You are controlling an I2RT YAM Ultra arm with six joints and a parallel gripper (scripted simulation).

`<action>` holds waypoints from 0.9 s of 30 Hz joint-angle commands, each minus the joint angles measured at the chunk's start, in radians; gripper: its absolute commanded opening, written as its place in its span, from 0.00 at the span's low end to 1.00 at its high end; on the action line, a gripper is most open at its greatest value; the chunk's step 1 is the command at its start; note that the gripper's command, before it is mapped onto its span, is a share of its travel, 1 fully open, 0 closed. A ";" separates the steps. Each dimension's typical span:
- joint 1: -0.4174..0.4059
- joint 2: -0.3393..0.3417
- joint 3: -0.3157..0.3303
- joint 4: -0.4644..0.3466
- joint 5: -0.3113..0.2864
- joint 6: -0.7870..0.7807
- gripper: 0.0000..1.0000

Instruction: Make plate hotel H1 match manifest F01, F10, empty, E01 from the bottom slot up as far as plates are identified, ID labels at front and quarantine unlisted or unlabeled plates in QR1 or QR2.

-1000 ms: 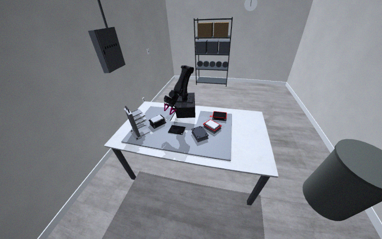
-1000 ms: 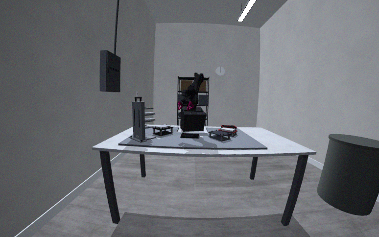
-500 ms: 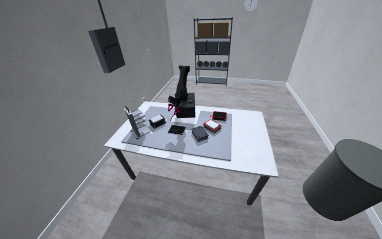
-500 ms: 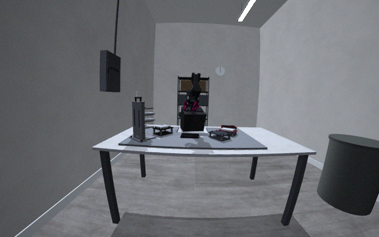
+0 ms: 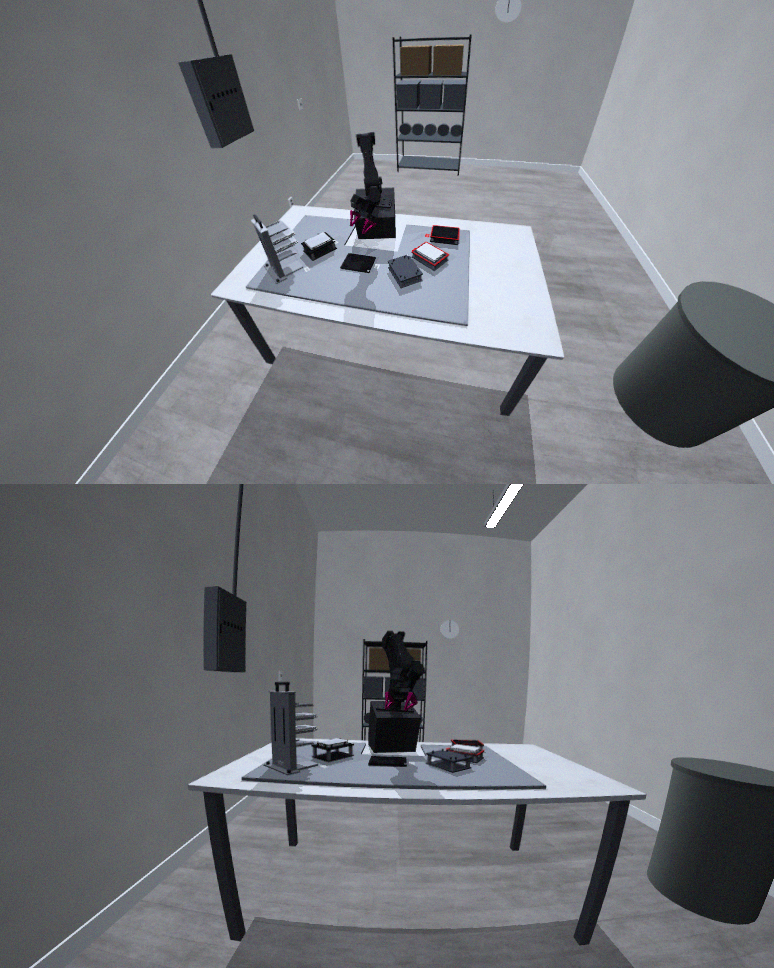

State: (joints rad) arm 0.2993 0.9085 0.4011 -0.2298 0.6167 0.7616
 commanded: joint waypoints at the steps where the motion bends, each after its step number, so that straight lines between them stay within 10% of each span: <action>1: 0.011 0.012 0.005 -0.001 0.063 0.049 1.00; 27: 0.040 0.091 -0.029 0.095 0.084 0.075 1.00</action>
State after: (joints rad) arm 0.3393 1.0016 0.3679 -0.1379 0.6868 0.8364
